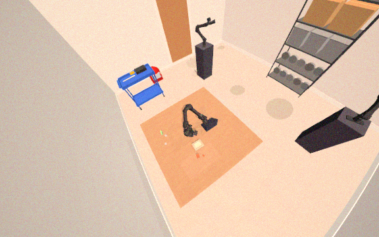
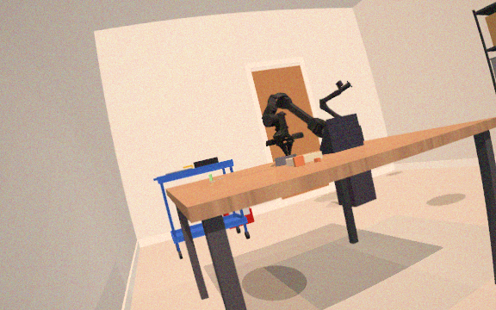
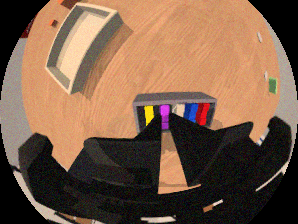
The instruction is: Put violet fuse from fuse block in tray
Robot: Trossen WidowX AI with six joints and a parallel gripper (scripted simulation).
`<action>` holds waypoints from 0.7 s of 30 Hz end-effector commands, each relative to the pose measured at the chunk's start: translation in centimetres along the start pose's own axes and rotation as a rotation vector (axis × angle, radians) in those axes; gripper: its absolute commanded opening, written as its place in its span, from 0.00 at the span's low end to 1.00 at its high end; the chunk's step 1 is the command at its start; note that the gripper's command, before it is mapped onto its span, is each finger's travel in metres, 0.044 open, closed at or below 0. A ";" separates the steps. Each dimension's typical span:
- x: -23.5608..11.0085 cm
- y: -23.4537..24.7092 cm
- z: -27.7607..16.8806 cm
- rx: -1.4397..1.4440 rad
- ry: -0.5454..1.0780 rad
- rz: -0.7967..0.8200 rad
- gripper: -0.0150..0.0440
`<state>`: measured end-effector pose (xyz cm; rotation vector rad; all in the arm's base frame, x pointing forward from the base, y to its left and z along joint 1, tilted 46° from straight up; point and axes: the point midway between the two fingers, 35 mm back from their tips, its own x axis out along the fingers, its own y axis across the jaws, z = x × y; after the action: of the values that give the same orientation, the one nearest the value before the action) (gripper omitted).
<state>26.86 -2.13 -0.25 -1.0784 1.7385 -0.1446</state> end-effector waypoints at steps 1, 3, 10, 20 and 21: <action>0.0 0.0 0.0 0.000 0.000 0.000 0.29; 0.0 0.0 0.0 0.000 0.000 0.000 0.27; -0.1 0.0 0.0 0.000 0.000 0.000 0.25; -0.5 0.0 0.1 0.000 -0.001 0.000 0.25; -0.6 0.0 0.1 -0.001 -0.001 0.000 0.25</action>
<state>26.90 -1.95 0.00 -1.0824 1.7401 -0.1435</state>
